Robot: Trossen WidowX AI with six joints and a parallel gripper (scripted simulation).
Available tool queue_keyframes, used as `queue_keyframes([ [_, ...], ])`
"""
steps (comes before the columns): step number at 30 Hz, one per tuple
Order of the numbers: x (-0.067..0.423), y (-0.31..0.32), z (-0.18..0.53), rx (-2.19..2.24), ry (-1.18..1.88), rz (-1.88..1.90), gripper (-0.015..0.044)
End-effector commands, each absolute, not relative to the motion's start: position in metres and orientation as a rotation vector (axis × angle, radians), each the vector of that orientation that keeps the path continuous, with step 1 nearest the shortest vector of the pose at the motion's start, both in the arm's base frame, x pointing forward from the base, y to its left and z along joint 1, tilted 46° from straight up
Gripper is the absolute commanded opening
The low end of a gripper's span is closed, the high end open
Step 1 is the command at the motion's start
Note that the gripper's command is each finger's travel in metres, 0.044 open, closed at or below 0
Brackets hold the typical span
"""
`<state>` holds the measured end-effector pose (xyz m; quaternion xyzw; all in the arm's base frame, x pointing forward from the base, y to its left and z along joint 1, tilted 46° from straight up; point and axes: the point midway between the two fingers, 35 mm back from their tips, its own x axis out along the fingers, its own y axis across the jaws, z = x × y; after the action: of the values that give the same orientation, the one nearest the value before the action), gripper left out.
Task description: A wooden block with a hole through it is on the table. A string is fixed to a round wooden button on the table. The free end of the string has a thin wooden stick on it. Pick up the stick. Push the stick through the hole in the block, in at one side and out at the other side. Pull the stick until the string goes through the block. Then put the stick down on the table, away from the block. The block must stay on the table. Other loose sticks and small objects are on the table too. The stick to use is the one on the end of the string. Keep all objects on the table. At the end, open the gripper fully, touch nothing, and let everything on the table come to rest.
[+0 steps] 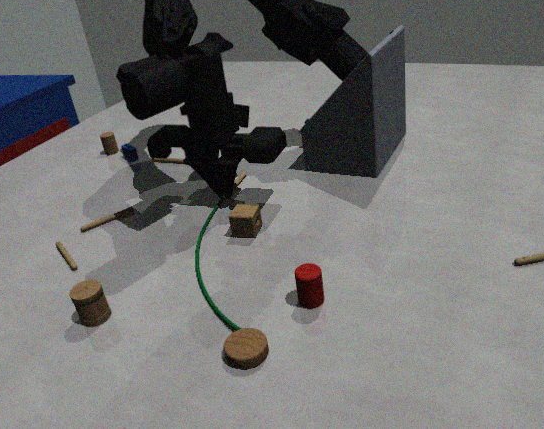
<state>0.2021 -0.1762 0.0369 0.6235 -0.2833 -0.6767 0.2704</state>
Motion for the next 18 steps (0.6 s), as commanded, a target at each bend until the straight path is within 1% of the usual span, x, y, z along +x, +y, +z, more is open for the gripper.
queue_keyframes([
  [1,0.202,-0.176,0.037,1.68,-0.764,-1.823,0.0],
  [18,0.206,-0.161,0.05,1.684,-0.76,-1.826,0.0],
])
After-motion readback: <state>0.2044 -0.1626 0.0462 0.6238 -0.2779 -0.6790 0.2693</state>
